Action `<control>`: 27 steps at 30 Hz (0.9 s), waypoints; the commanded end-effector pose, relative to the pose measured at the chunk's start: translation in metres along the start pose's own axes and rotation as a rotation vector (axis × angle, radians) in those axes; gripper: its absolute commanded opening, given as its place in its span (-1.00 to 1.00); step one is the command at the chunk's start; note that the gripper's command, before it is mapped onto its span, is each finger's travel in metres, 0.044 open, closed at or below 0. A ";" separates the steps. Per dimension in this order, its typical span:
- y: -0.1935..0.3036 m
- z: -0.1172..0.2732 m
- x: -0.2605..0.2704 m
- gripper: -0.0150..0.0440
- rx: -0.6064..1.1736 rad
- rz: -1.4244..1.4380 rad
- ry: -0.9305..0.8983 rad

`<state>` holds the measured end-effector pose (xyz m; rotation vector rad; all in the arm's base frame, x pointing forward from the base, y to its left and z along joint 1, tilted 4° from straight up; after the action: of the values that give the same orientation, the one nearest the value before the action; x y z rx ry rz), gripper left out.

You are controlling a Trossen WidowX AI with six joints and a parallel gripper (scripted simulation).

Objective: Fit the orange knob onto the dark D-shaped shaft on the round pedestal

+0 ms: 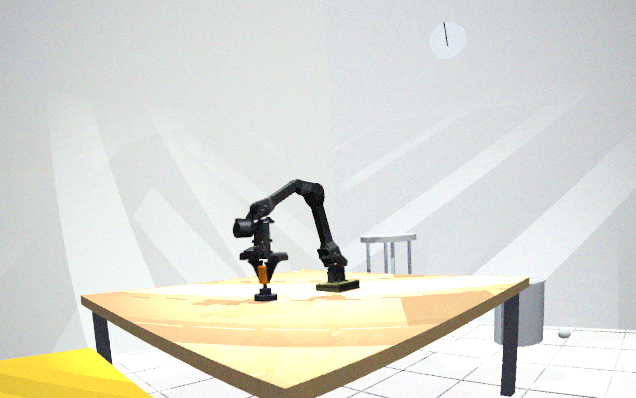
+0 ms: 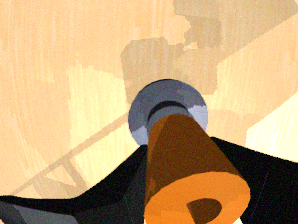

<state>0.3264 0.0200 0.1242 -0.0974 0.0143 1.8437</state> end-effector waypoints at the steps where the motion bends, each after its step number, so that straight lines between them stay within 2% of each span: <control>1: -0.001 -0.001 0.000 -0.49 -0.003 0.007 -0.002; 20: 0.005 0.002 0.001 -0.49 -0.003 0.007 -0.002; 27: 0.005 0.004 0.001 -0.49 -0.003 0.206 -0.002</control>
<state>0.3215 0.0197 0.1233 -0.0906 0.0250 1.9387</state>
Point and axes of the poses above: the point midway between the two fingers, 35 mm back from their tips, its own z axis back along the fingers, its own x axis across the jaws, y = z × x, the point moved 3 cm from there along z, back along the fingers, and after that the axes turned 6 degrees about -z, right-handed, at the moved point
